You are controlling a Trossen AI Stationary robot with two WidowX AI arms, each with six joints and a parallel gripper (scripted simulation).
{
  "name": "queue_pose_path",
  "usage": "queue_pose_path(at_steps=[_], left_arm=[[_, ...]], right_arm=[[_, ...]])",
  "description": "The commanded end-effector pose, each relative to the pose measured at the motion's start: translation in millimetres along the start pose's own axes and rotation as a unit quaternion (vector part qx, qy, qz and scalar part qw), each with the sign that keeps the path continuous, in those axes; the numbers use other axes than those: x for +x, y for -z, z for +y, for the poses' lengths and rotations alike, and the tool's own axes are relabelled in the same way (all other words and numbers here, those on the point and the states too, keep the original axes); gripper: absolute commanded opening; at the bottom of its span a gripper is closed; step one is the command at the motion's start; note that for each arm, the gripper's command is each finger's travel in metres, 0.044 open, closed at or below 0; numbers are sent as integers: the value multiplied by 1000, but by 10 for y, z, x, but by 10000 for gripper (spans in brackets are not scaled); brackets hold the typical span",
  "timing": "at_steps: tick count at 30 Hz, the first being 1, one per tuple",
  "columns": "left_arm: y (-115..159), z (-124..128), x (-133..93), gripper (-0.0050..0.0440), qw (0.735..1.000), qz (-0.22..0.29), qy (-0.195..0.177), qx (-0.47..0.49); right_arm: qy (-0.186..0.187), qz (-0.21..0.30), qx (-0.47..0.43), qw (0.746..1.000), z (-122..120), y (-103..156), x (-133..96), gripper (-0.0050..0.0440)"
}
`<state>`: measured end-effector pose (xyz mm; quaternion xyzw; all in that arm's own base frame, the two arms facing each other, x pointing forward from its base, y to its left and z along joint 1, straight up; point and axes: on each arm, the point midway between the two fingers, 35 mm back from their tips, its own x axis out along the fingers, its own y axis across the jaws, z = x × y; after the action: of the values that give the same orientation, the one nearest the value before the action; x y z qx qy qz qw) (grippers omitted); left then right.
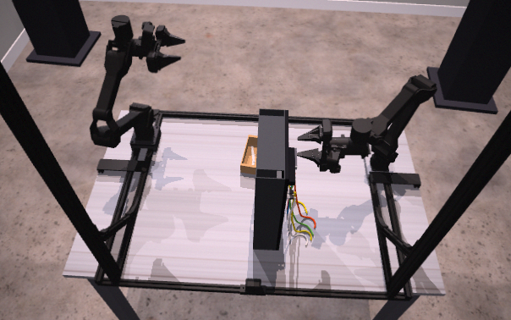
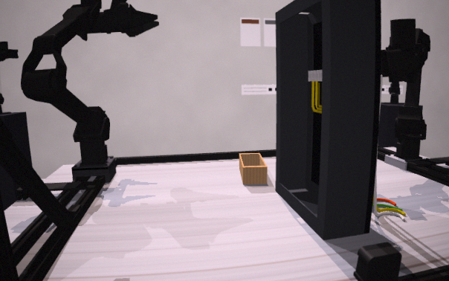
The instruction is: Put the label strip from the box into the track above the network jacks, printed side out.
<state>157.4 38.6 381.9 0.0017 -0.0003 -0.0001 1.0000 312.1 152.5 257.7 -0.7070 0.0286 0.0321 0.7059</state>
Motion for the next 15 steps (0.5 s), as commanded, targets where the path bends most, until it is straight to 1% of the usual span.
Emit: queue_pose_path(at_steps=[1,7,9,14,15], left_arm=[[-13,9,1,440,1000,0,0,1],[-13,9,1,440,1000,0,0,1],[-13,9,1,440,1000,0,0,1],[-13,9,1,440,1000,0,0,1],[-13,9,1,440,1000,0,0,1]], right_arm=[[6,0,7,1000,-56,1,-61,279],[4,0,7,1000,-30,-18,-158,135],[4,0,7,1000,-30,-18,-158,135],[2,0,7,1000,-11,-30,-240,15],[2,0,7,1000,-9,-32,-256,0]])
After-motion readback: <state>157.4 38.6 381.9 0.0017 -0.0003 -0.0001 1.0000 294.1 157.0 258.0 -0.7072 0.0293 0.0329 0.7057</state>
